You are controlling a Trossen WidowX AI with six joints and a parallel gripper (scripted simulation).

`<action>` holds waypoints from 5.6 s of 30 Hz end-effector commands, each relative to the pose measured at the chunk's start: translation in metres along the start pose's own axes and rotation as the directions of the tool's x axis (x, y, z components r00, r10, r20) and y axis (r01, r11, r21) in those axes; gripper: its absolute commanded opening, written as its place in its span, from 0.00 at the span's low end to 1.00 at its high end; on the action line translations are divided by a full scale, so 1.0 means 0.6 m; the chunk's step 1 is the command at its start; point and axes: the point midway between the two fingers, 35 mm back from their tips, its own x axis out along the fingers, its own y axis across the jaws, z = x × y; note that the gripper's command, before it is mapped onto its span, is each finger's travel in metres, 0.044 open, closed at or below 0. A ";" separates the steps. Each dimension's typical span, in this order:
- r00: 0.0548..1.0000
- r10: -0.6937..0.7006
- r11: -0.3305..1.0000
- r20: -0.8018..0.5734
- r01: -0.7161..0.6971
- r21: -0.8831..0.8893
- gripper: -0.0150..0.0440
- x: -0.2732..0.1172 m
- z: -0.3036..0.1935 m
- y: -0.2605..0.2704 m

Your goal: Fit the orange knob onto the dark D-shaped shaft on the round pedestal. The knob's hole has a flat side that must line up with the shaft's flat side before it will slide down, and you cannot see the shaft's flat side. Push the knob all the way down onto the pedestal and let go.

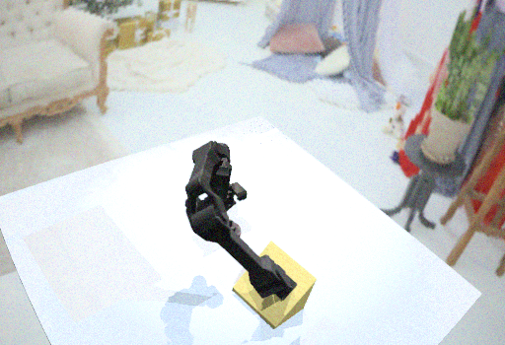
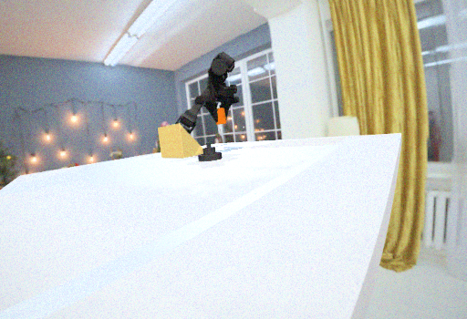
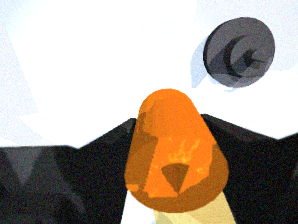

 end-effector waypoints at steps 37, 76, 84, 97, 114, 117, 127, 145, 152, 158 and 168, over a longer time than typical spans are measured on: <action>1.000 -0.017 1.000 0.008 0.017 -0.008 0.25 0.069 0.047 -0.159; 1.000 -0.016 1.000 0.008 0.016 -0.012 0.25 0.103 0.046 -0.158; 1.000 -0.016 1.000 0.008 0.016 -0.012 0.25 0.104 0.046 -0.159; 1.000 -0.016 0.990 0.008 0.017 -0.137 0.25 0.095 0.048 -0.160; 1.000 -0.016 0.975 0.008 0.018 -0.220 0.25 0.101 0.046 -0.160; 1.000 -0.016 0.975 0.008 0.018 -0.220 0.25 0.102 0.046 -0.160; 1.000 -0.016 0.975 0.008 0.018 -0.220 0.25 0.103 0.047 -0.160; 1.000 -0.016 0.908 0.008 0.018 -0.418 0.25 0.098 0.049 -0.160; 1.000 -0.016 0.908 0.008 0.018 -0.418 0.25 0.101 0.046 -0.160; 1.000 -0.016 0.908 0.008 0.018 -0.418 0.25 0.103 0.047 -0.159; 1.000 -0.016 0.908 0.008 0.018 -0.418 0.25 0.101 0.048 -0.159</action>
